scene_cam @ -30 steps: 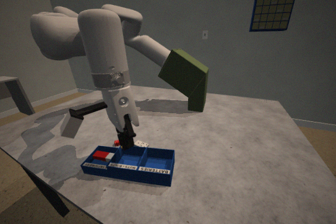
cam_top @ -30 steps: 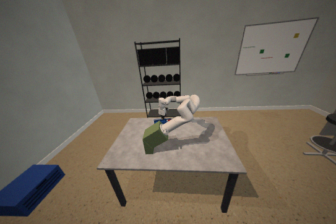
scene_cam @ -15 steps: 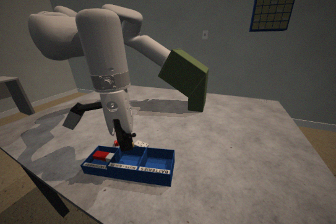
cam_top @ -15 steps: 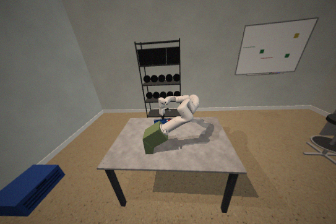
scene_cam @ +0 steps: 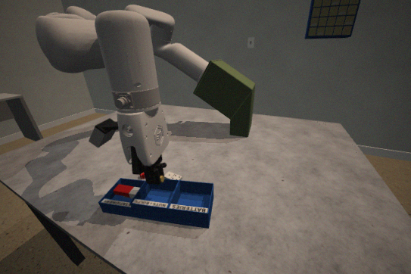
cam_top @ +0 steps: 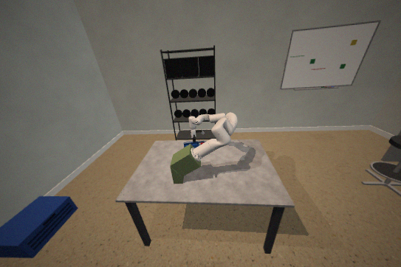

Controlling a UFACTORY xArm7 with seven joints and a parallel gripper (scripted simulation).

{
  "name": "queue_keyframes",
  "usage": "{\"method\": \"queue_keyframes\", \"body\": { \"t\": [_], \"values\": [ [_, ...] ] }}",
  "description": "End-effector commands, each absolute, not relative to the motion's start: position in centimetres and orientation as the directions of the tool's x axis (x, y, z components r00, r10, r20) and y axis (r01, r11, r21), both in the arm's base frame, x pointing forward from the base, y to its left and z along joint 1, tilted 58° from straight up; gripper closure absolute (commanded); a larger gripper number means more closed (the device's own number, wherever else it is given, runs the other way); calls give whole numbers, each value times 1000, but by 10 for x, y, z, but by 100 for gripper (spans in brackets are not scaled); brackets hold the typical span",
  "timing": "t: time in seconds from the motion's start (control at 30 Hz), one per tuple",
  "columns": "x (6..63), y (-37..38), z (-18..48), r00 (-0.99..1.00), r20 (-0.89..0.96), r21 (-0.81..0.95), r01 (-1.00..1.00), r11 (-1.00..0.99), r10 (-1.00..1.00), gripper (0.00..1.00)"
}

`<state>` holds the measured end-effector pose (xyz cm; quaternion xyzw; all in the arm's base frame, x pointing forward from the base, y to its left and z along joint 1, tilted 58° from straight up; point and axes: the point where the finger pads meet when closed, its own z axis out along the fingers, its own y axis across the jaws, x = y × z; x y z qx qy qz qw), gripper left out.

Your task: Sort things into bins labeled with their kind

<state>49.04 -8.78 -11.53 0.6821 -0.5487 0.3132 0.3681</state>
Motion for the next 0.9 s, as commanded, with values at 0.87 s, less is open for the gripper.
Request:
{"method": "queue_keyframes", "body": {
  "t": [0.87],
  "values": [
    [492, -109, -130, 195, 832, 150, -980, -128, -520, 100]
  ]
}}
